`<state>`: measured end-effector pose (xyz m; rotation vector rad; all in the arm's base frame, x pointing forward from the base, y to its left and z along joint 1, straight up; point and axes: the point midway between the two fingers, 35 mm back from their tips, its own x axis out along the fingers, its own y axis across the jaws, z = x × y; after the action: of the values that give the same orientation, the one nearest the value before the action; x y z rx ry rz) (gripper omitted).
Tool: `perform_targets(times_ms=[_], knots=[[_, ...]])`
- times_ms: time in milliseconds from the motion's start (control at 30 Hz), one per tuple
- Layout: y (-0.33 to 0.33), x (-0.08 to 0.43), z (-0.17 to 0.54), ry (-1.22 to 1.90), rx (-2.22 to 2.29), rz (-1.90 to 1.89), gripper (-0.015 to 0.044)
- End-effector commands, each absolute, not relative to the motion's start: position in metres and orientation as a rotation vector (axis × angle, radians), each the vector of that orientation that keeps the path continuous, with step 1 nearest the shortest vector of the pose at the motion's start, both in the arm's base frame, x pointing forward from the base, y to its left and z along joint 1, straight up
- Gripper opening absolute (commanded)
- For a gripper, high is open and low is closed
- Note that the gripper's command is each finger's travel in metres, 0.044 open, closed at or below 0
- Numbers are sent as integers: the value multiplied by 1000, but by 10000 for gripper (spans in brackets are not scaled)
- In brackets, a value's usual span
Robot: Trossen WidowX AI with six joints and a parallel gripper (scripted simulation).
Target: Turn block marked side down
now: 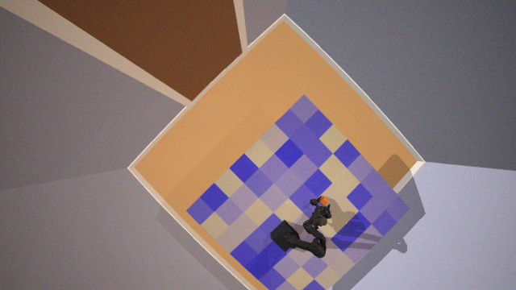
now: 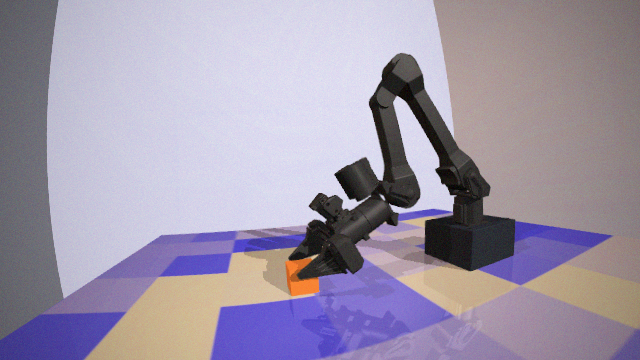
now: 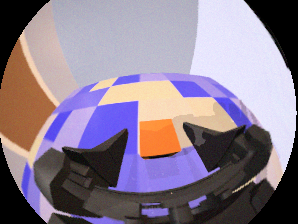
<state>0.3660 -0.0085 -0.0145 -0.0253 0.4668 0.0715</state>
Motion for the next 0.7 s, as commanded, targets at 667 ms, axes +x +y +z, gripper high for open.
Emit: perform_targets(times_ms=[667], knots=[[-10, 367, 47, 846, -42, 66, 440]])
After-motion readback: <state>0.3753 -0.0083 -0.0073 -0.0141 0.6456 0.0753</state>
